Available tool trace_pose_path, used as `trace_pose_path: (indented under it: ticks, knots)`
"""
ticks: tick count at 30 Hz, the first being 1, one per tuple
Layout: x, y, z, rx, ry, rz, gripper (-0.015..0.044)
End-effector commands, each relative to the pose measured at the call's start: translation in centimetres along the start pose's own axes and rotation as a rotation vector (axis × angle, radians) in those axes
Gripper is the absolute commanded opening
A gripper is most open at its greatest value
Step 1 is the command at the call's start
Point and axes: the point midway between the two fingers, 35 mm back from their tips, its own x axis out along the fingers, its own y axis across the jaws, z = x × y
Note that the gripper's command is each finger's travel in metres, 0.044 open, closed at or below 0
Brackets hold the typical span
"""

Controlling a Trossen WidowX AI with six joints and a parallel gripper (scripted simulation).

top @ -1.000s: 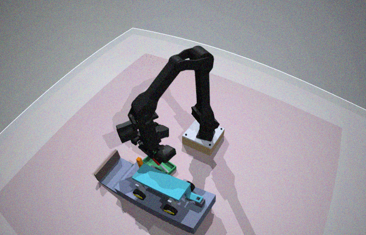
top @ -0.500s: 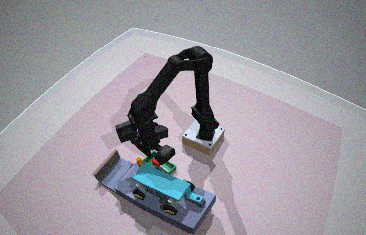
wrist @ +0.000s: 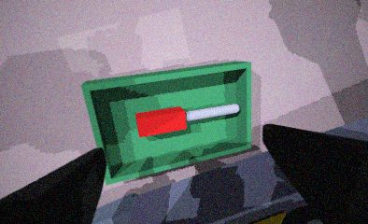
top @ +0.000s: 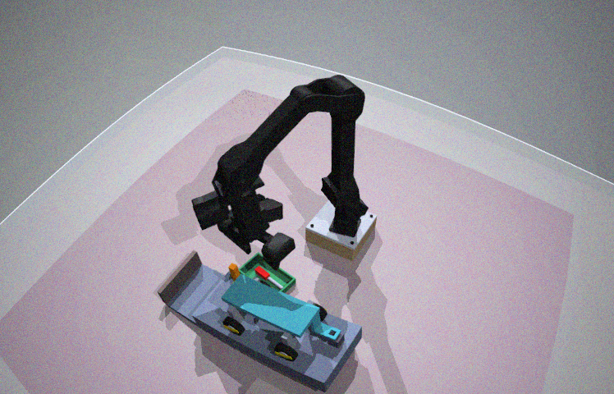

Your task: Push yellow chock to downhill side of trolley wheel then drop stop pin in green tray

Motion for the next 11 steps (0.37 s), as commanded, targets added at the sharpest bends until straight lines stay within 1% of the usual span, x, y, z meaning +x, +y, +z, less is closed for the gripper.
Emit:
trace_pose_path:
  ticks: [1,11]
  knots:
    - [-1.1,-0.1,-0.1,0.000,0.010,0.004,0.0440]
    - [-4.5,-0.6,-0.2,0.000,0.010,0.004,0.0440]
